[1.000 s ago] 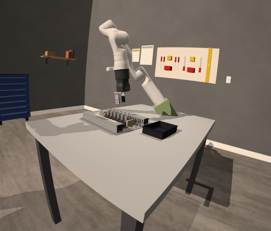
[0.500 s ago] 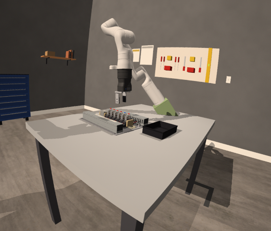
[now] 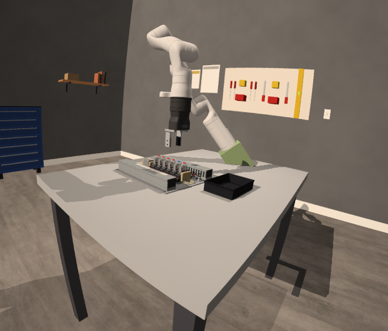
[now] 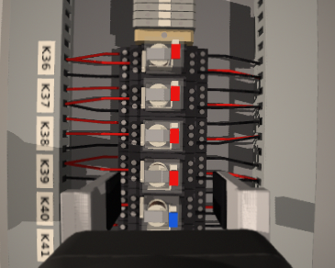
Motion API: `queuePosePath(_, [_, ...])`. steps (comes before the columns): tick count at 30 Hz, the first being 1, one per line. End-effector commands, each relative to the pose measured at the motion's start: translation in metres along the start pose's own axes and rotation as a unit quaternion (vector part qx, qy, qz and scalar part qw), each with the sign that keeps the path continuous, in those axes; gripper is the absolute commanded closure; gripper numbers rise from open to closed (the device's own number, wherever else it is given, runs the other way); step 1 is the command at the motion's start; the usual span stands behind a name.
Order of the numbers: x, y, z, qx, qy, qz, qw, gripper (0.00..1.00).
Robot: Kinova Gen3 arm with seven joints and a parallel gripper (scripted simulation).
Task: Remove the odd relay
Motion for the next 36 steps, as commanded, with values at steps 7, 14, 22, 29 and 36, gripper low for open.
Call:
queuePosePath(7, [-0.0024, -0.0025, -0.0005, 0.008, 0.008, 0.003, 1.0, 0.02])
queuePosePath(14, [-0.0033, -0.0036, -0.0007, 0.012, 0.011, 0.004, 1.0, 0.02])
queuePosePath(22, [-0.0036, -0.0039, -0.0008, 0.013, 0.012, 0.004, 1.0, 0.02])
queuePosePath(29, [-0.0036, -0.0039, -0.0008, 0.013, 0.013, 0.005, 1.0, 0.02])
queuePosePath(36, [-0.0036, -0.0039, -0.0008, 0.013, 0.013, 0.005, 1.0, 0.02])
Point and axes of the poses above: the point where the finger pads meet when closed, its own x axis out along the fingers, its own z axis across the jaws, y = z × x, the point moved 6 cm from there along -x, back along the fingers, and after that the axes turned 10 degrees about x, right-handed, at the moved point
